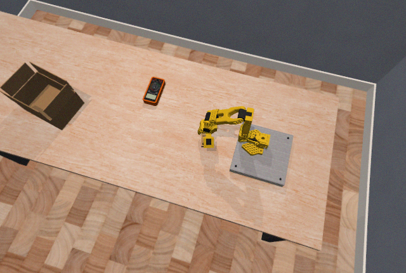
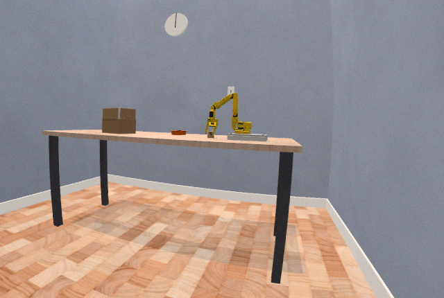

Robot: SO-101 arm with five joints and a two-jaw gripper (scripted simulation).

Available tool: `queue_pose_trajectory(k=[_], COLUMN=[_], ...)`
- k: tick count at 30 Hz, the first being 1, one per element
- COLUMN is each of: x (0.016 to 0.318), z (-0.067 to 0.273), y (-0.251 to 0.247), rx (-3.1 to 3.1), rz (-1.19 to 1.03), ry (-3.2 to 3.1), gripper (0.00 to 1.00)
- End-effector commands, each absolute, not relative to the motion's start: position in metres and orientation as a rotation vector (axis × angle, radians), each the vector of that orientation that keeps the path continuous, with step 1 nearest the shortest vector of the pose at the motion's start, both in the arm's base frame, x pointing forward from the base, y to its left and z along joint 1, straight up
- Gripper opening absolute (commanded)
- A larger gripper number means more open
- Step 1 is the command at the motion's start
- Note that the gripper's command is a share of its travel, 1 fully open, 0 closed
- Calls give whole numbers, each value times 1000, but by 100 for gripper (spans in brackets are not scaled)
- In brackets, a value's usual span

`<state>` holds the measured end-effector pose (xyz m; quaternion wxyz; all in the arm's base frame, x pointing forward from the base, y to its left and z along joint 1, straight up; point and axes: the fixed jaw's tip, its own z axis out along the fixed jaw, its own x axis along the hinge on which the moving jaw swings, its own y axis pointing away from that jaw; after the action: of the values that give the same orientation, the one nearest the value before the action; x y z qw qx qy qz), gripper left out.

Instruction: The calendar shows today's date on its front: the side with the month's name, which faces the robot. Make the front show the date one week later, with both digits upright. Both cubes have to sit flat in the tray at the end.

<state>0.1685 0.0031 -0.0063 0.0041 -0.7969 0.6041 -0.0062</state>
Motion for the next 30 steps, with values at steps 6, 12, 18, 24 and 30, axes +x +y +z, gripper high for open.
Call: queue_pose_trajectory(k=[6, 12, 18, 24, 30], x=[164, 164, 164, 166, 167], z=[-10, -10, -10, -3, 15], y=[4, 4, 4, 4, 4], rx=[-2520, -2520, -2520, -2520, -2520], rz=[7, 7, 7, 7, 7], ry=[1882, 1882, 1882, 1882, 1882], gripper=[33, 36, 36, 36, 36])
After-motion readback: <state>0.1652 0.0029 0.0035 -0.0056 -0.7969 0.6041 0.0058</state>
